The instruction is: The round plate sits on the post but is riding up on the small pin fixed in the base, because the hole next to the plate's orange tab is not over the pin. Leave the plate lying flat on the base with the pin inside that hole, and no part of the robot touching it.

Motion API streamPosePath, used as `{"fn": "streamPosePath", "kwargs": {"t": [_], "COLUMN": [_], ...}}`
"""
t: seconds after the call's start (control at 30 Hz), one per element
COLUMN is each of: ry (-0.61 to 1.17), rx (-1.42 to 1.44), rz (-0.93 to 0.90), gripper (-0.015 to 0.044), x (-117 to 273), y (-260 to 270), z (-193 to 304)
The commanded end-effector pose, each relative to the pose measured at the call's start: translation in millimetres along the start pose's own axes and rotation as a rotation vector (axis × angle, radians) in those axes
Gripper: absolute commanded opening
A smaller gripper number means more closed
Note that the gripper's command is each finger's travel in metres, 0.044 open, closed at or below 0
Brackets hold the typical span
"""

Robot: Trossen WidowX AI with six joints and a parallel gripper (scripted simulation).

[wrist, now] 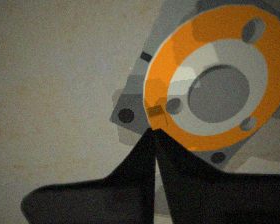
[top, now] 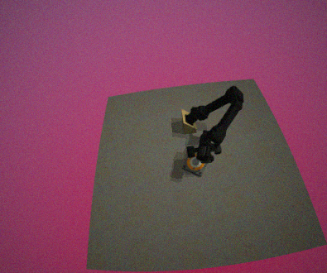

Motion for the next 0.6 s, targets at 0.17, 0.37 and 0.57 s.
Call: {"fn": "streamPosePath", "kwargs": {"t": [0.17, 0.37, 0.57], "ry": [-0.004, -0.005, -0.005], "rx": [0.000, 0.000, 0.000], "rz": [-0.005, -0.005, -0.005], "gripper": [0.0000, 0.0000, 0.0000], "x": [1.3, 1.7, 2.0], "y": [6.7, 9.5, 11.5], "z": [-10.7, -17.3, -24.5]}}
Point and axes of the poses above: the point midway between the two fingers, 35 mm back from their tips, its own x axis back along the fingers, its own y axis across the jaws, z = x × y, the point moved 3 cm from there along x, back along the fingers, and after that the axes turned 15 degrees about -x, right-handed, at the moved point
